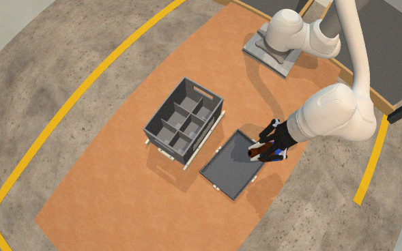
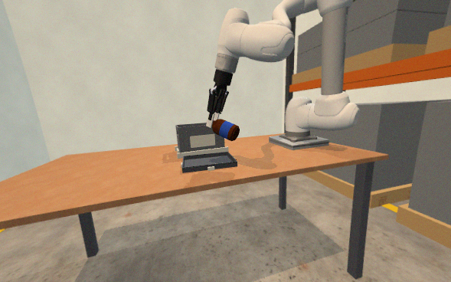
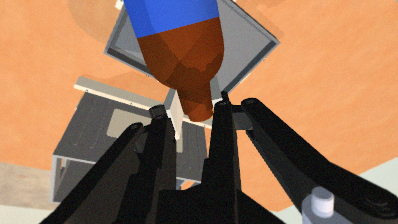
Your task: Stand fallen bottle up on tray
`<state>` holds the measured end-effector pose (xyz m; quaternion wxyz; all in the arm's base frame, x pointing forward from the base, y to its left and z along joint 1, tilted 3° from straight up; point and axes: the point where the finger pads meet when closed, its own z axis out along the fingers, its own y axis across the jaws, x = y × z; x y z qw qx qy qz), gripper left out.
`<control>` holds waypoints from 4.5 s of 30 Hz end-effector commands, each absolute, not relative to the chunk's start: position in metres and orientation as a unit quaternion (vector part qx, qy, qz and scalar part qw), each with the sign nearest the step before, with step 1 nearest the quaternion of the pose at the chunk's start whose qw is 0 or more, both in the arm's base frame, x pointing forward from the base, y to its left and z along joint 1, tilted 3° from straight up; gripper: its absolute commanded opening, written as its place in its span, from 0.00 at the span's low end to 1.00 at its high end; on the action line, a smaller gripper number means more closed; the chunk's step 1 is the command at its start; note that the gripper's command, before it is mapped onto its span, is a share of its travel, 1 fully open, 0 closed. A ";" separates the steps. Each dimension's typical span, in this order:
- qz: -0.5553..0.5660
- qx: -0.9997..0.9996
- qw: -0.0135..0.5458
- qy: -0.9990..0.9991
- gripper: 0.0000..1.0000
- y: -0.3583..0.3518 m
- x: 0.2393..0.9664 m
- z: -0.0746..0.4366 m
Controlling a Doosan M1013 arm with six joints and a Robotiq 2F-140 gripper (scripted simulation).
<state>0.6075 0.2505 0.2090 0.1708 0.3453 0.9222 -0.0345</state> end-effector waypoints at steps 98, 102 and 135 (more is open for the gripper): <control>-0.077 0.340 0.275 0.896 0.10 0.252 0.604 0.207; -0.082 0.339 0.288 0.892 0.10 0.252 0.603 0.206; -0.093 0.334 0.327 0.879 0.10 0.255 0.603 0.207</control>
